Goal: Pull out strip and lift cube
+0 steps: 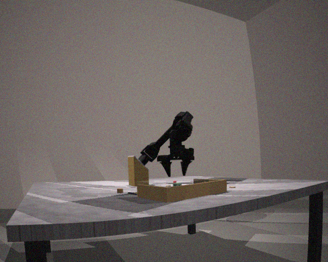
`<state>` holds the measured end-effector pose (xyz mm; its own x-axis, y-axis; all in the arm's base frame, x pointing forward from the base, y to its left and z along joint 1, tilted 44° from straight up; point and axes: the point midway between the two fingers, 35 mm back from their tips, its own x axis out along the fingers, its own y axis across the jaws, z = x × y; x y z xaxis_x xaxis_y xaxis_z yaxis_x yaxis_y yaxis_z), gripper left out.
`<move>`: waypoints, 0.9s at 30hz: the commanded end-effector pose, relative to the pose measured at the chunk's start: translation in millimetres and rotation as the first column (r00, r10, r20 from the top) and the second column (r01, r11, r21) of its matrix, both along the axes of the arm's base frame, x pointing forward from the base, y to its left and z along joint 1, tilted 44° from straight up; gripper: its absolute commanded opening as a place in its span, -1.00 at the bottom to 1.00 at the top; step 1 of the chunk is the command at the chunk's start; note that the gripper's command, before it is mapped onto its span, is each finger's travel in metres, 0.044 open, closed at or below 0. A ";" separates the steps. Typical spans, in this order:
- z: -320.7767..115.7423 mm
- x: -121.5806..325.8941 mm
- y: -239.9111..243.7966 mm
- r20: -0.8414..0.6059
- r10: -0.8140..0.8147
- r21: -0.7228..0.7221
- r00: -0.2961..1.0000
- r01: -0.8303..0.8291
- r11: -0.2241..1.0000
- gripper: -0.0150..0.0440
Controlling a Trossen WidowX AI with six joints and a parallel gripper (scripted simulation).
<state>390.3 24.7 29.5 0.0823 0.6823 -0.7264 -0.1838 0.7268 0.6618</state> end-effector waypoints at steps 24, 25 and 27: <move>-30.8 6.4 27.9 -0.016 -0.005 0.006 1.000 0.005 1.000 0.36; -32.0 6.4 29.1 -0.016 -0.005 0.006 1.000 0.005 1.000 0.36; -34.3 6.4 31.4 -0.016 -0.005 0.007 1.000 0.005 1.000 0.36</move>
<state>398.5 52.1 2.5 0.0816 0.6833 -0.7255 -0.1820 0.7260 0.6632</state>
